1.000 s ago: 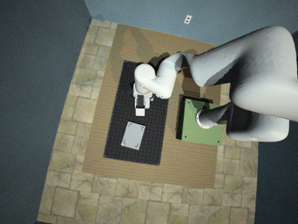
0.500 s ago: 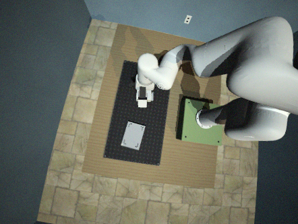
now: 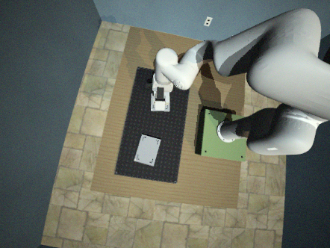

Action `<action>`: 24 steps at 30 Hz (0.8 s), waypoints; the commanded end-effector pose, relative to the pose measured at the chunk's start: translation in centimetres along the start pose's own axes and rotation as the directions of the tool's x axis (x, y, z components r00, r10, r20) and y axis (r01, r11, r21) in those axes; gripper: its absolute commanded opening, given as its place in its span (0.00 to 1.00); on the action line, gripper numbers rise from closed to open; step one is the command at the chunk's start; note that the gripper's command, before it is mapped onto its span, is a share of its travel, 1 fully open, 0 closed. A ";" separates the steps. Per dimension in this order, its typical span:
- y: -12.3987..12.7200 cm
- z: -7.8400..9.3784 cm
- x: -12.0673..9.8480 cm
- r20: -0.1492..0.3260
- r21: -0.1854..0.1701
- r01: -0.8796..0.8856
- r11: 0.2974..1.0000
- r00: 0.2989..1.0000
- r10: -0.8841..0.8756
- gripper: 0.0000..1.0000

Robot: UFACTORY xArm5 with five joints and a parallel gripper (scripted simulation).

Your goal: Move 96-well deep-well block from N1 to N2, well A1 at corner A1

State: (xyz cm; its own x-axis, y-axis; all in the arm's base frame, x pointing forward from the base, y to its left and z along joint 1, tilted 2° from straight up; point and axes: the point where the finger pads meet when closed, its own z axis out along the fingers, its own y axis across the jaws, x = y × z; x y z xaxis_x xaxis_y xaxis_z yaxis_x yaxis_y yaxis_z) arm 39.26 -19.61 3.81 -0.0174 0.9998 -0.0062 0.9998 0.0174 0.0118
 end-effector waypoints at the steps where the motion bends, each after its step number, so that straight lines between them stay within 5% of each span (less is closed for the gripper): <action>1: 0.0 -0.1 -0.9 0.002 -0.003 0.000 1.000 1.000 0.000 0.00; 24: 0.0 -0.1 -0.7 0.002 -0.003 0.000 1.000 1.000 0.000 0.00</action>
State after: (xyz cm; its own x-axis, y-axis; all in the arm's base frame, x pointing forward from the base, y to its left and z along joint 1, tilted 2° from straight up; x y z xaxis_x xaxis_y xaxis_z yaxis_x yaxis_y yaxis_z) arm 39.16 -20.25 3.82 -0.0174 0.9998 -0.0064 0.9998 0.0175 0.0119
